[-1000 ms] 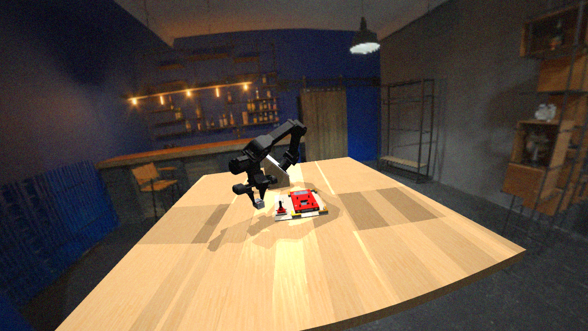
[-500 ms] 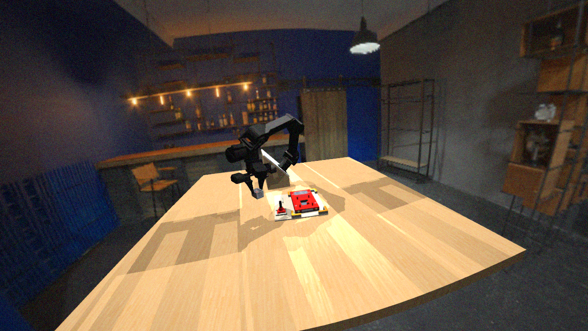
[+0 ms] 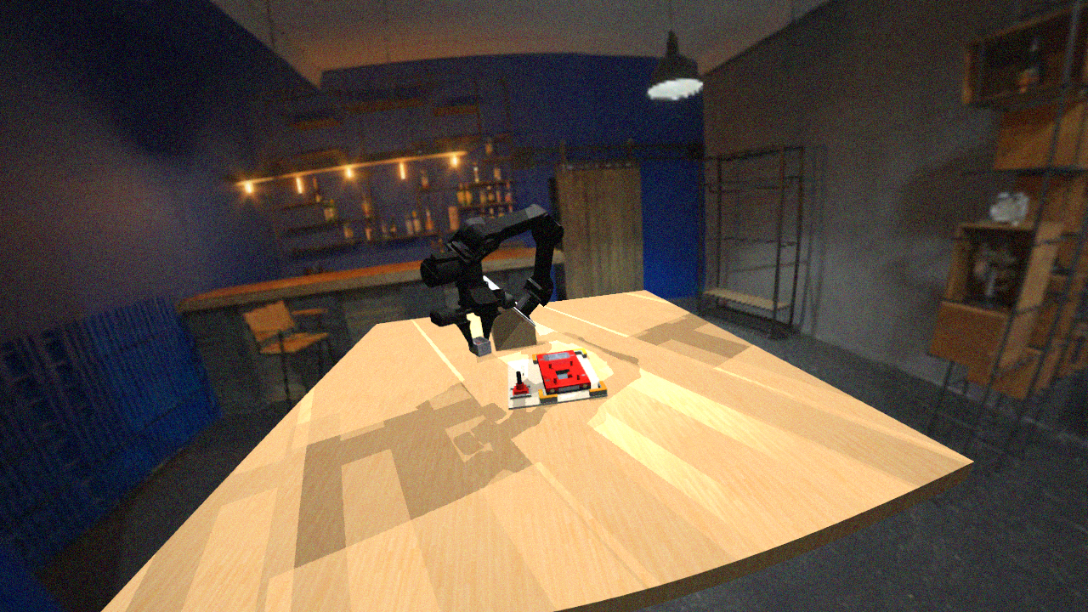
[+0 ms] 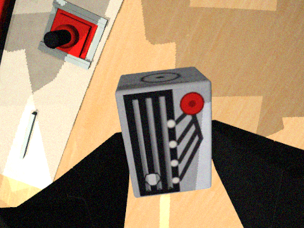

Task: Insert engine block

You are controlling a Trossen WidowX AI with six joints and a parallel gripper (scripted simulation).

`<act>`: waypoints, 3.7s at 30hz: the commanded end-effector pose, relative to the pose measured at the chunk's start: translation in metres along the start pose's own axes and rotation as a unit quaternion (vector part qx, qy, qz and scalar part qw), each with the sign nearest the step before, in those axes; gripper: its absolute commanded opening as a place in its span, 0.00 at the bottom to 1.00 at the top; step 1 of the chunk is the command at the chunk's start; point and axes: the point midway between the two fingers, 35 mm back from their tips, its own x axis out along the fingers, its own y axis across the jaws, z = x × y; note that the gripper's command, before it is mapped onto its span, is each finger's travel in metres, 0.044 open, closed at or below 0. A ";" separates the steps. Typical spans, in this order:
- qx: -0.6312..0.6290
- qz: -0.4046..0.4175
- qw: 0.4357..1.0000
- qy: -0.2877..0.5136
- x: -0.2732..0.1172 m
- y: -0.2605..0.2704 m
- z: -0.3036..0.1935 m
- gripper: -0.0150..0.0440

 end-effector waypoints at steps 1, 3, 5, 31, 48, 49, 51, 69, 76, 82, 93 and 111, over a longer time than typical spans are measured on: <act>0.014 0.000 1.000 0.001 0.004 0.010 0.010 0.25; 0.023 -0.001 1.000 0.002 0.006 0.015 0.014 0.25; 0.031 -0.002 1.000 0.002 0.008 0.019 0.018 0.25; 0.141 -0.005 0.990 0.001 0.037 0.089 0.059 0.25; 0.211 0.001 0.977 -0.001 0.059 0.138 0.074 0.25; 0.215 0.002 0.977 -0.001 0.060 0.141 0.075 0.25; 0.223 0.003 0.975 -0.001 0.062 0.147 0.075 0.25; 0.268 0.011 0.963 0.000 0.076 0.180 0.077 0.43; 0.277 0.011 0.961 0.001 0.076 0.180 0.077 0.52; 0.270 0.011 0.963 0.000 0.076 0.180 0.077 0.52; 0.268 0.011 0.963 0.000 0.076 0.180 0.077 0.52; 0.263 0.011 0.965 0.000 0.076 0.181 0.077 0.52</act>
